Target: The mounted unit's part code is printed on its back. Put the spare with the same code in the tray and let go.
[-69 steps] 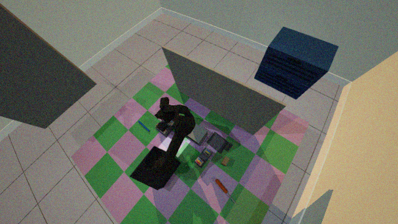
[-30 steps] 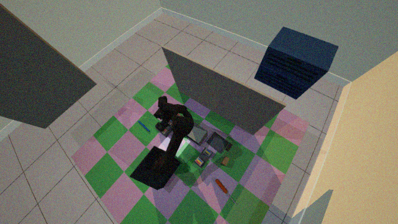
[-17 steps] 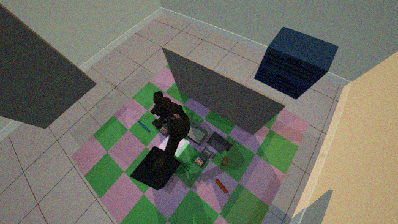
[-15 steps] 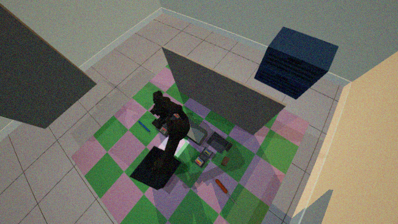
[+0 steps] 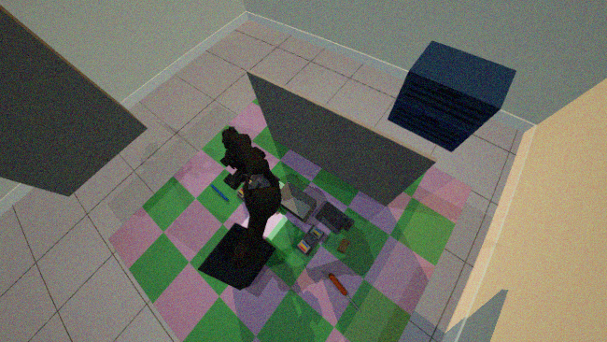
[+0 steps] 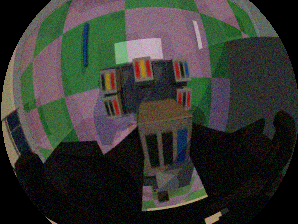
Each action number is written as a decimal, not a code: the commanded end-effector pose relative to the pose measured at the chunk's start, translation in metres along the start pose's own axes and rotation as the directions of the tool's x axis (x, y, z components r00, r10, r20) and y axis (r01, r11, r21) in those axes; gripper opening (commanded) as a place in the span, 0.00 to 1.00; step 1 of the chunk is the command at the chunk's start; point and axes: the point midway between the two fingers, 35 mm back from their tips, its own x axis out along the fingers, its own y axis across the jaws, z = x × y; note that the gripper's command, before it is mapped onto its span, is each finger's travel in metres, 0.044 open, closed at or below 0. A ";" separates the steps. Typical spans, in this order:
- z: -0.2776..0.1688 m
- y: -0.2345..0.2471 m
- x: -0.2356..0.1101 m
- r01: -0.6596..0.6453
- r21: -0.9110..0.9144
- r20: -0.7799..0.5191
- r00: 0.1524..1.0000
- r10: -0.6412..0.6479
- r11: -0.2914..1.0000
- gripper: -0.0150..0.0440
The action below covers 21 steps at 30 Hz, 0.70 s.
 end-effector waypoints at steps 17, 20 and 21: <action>-0.124 -0.085 -0.016 0.002 -0.012 0.071 0.997 -0.002 1.000 0.25; -0.149 -0.093 -0.016 0.006 -0.012 0.072 0.997 -0.005 1.000 0.25; -0.158 -0.096 -0.016 0.007 -0.011 0.072 0.997 -0.006 1.000 0.25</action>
